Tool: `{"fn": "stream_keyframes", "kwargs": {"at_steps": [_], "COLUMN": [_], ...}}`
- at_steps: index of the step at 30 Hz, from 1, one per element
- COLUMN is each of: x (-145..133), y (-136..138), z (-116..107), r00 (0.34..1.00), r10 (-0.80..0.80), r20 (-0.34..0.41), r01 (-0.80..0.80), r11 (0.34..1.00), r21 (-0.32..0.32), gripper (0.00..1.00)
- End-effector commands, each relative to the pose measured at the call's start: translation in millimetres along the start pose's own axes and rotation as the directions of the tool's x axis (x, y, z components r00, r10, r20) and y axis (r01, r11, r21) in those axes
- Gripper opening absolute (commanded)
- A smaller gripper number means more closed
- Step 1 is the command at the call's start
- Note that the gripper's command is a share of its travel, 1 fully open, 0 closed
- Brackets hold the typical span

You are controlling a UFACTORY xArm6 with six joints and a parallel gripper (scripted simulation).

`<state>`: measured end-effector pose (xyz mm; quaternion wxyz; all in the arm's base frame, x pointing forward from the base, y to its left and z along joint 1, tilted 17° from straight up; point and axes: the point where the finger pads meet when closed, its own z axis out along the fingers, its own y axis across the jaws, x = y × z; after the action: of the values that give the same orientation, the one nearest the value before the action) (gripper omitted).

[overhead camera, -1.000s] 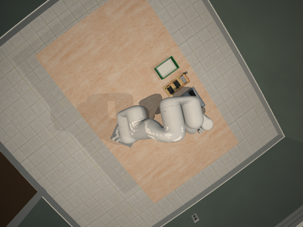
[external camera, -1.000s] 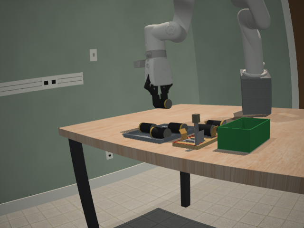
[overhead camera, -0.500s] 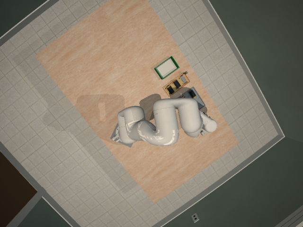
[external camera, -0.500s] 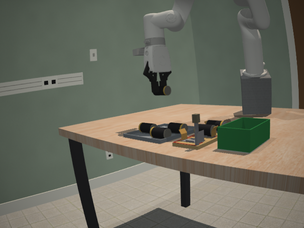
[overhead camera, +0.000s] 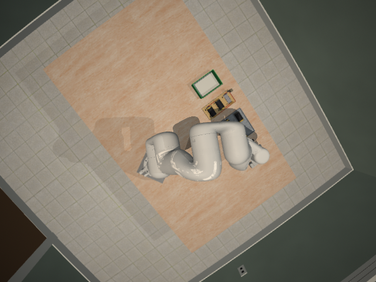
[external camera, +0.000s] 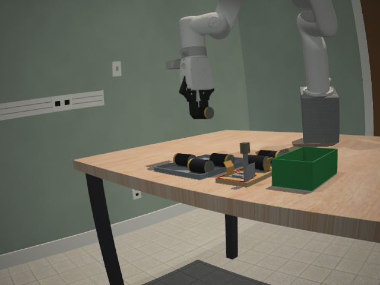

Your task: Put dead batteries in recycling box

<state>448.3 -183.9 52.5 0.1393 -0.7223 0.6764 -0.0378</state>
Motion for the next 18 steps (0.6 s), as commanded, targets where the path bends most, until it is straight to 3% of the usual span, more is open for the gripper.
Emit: {"fn": "stream_keyframes", "kwargs": {"at_steps": [1,13,15,18], "x": [-9.0,-116.4,-116.4,-152.9], "y": [-6.9,-66.4,-66.4,-86.6], "z": [-1.4,-1.4,-1.4,-1.4], "r00": [1.000,1.000,1.000,1.000], "r10": [-0.001,-0.001,-0.001,-0.001], "r20": [-0.002,-0.002,-0.002,-0.002], "r01": [0.001,0.001,0.001,0.001], "r11": [1.000,1.000,1.000,1.000], "r21": [0.004,0.004,0.004,0.004], "gripper": [0.28,0.28,0.28,0.28]}}
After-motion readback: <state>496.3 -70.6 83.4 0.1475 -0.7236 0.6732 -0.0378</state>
